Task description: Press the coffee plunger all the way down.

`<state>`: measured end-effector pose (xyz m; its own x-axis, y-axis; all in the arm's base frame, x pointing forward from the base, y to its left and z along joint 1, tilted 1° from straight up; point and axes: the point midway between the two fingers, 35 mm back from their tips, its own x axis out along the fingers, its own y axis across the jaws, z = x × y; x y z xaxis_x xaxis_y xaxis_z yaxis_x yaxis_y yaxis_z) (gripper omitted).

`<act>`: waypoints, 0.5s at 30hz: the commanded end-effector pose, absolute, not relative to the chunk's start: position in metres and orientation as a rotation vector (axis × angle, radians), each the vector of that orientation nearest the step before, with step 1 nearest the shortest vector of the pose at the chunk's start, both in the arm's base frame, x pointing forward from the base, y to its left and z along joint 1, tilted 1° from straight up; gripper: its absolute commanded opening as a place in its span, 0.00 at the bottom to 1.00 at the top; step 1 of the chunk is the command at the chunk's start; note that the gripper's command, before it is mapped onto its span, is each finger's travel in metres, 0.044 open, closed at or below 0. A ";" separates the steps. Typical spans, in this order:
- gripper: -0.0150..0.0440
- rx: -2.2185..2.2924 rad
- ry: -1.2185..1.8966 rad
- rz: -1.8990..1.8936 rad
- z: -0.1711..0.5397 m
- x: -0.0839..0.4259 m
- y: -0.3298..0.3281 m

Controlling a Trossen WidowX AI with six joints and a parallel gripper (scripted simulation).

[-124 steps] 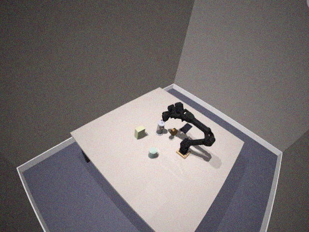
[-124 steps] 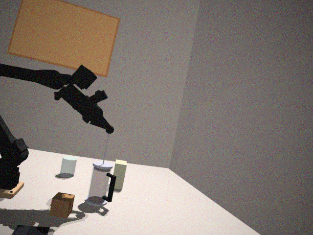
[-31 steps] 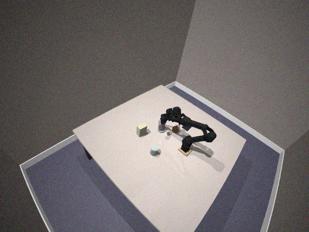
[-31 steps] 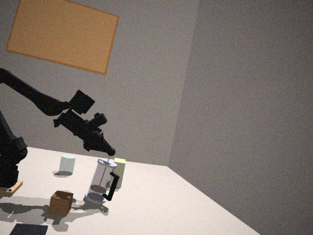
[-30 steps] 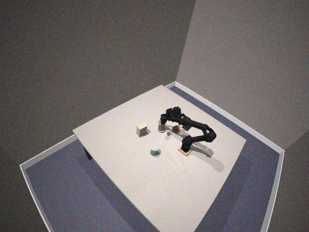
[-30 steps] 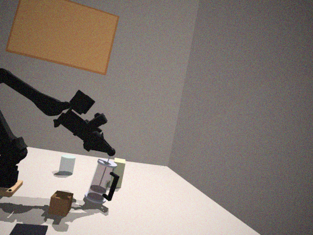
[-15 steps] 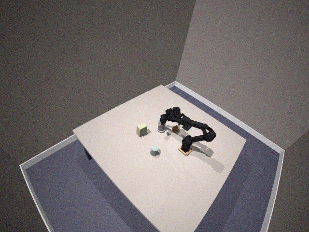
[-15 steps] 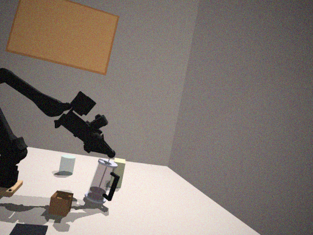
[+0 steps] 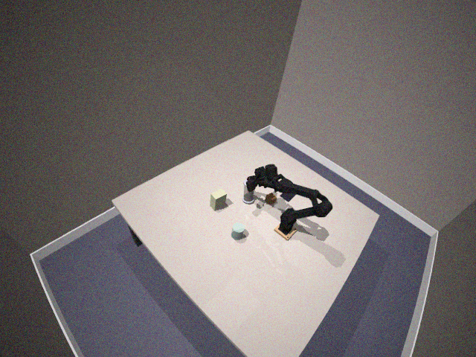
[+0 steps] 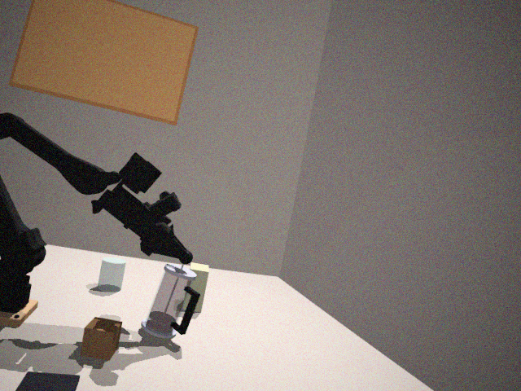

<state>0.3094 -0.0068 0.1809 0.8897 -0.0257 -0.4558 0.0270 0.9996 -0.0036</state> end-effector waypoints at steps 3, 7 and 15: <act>0.45 -0.007 0.490 -0.025 0.177 0.310 -0.007; 0.45 0.003 0.476 -0.027 0.181 0.310 -0.007; 0.45 0.003 0.476 -0.027 0.181 0.310 -0.007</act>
<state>0.3104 -0.0069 0.1814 0.8898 -0.0258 -0.4556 0.0270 0.9996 -0.0038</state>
